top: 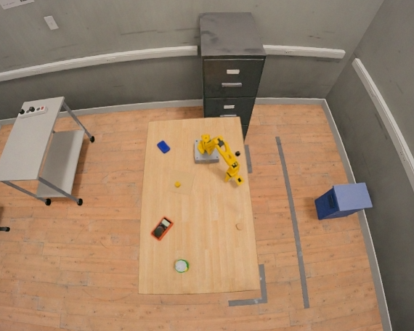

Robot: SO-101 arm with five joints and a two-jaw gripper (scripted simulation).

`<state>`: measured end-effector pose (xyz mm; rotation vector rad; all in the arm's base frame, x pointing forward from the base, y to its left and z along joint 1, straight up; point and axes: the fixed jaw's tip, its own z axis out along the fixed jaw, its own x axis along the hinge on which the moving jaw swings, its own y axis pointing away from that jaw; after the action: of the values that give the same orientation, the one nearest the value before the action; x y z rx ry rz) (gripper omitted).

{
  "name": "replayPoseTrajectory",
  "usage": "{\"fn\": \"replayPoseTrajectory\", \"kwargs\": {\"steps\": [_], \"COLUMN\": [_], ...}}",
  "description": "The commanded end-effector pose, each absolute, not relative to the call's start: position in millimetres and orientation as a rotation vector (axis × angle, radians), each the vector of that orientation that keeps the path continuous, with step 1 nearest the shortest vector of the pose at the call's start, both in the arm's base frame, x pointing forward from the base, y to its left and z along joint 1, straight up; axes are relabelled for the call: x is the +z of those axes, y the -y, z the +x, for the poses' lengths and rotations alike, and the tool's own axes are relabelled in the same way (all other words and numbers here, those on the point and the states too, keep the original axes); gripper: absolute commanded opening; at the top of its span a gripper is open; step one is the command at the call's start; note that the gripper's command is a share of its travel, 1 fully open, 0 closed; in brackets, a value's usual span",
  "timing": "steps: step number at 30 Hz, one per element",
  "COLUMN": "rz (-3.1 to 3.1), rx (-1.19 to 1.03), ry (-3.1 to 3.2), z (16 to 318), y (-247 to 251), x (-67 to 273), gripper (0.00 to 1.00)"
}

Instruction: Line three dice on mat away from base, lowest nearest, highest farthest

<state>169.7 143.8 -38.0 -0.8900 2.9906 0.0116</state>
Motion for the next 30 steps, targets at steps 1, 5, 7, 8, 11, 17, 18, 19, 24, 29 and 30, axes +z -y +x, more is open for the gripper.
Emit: {"fn": "replayPoseTrajectory", "kwargs": {"steps": [1, 5, 7, 8, 11, 17, 18, 19, 24, 29, 30], "rz": [-0.895, -0.895, -0.895, -0.895, -0.895, -0.895, -0.895, -0.895, -0.895, -0.895, -0.895], "rx": [-0.002, -0.002, -0.002, -0.002, -0.002, -0.002, -0.002, -0.002, -0.002, -0.002, -0.002], "ry": [-3.014, -3.014, -3.014, -3.014, -3.014, -3.014, -3.014, -3.014, -3.015, -3.015, -3.015], "z": [164.1, 164.6, 164.9, 165.1, 165.3, 166.7, 166.9, 167.2, 168.4, 169.0, 169.2], "y": [-141.7, -141.1, -140.6, -140.3, -140.0, -138.0, -137.6, -137.2, -135.3, -134.4, -134.1], "x": [-43.1, -43.1, -43.1, -43.1, -43.1, -43.1, -43.1, -43.1, -43.2, -43.2, -43.2], "gripper": [0.31, 0.3, 0.29, 0.28, 0.28, 0.23, 0.22, 0.22, 0.18, 0.16, 0.15]}}
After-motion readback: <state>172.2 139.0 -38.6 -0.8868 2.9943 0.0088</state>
